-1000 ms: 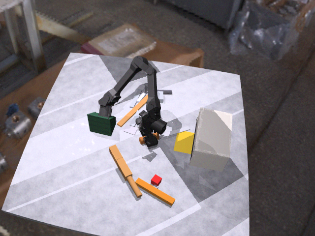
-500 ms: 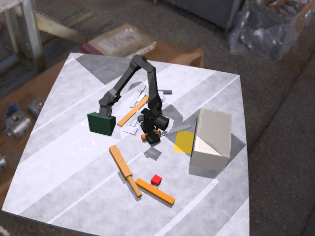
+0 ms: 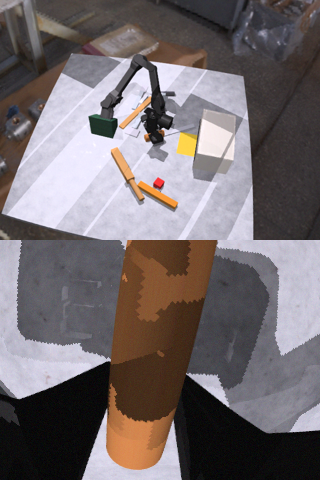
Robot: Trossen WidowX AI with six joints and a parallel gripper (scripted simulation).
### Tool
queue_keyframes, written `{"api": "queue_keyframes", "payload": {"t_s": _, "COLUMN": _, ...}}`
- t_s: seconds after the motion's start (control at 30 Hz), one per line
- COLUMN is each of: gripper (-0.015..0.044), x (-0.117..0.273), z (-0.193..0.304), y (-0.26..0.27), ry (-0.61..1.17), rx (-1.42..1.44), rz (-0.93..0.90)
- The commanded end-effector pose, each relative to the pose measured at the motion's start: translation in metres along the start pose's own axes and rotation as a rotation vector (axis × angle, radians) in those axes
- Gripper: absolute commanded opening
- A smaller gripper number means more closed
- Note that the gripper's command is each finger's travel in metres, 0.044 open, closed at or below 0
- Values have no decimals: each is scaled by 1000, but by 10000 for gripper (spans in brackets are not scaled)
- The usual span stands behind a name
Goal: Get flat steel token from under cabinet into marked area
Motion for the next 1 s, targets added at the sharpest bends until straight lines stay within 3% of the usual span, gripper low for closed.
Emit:
{"api": "queue_keyframes", "payload": {"t_s": 0.0, "gripper": 0, "x": 1, "z": -3, "y": 5, "ry": -4, "rx": -3, "rz": 2}}
{"api": "queue_keyframes", "payload": {"t_s": 0.97, "gripper": 0, "x": 1, "z": -19, "y": 31, "ry": -4, "rx": -3, "rz": 1}}
Point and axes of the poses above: the point midway between the two fingers, 35 mm back from their tips, its own x axis back along the fingers, its own y axis across the jaws, z = x × y, the point moved 1 cm from there along x, back along the fingers, and after that the axes turned 5 degrees about x, right-handed, at the moved point
